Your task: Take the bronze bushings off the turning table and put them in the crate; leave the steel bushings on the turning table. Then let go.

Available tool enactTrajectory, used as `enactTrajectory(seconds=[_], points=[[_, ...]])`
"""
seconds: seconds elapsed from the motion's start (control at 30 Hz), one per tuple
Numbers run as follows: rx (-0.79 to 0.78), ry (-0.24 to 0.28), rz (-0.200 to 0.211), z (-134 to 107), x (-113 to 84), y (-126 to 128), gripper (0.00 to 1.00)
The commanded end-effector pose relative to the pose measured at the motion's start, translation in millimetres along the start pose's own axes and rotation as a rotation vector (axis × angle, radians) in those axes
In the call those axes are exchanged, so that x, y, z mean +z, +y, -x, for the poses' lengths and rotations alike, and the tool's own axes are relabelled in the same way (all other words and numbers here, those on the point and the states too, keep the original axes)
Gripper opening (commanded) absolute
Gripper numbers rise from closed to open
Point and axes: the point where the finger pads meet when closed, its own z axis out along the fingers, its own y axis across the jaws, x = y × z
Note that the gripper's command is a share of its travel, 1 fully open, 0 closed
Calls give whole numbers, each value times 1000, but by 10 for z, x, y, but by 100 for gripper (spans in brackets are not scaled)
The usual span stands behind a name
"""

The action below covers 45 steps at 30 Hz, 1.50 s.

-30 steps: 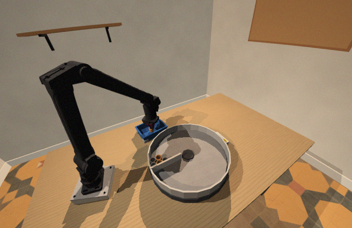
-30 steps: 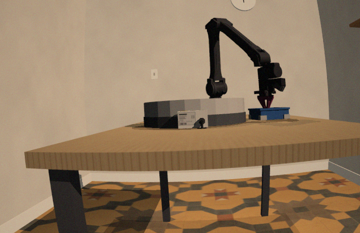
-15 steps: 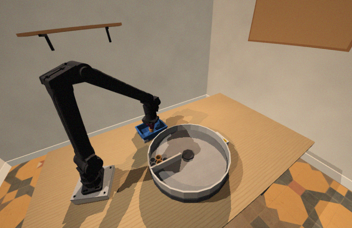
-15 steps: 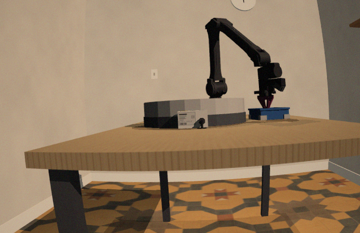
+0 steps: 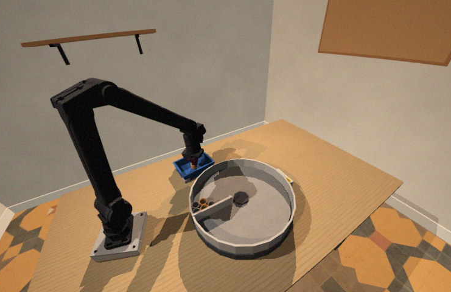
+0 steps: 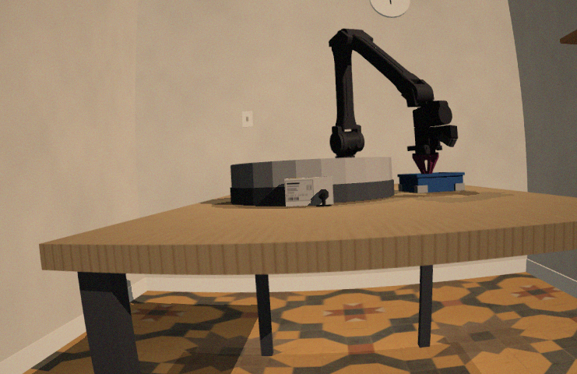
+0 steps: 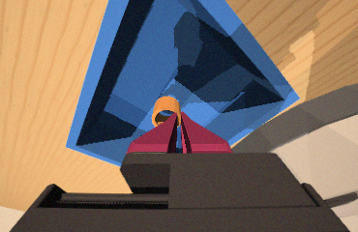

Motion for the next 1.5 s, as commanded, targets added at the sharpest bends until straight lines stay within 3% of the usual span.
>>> enactTrajectory(seconds=[0.0,1.47], points=[[-5,8,2,-39,75,-28,0],[-3,10,3,-25,118,-43,0]])
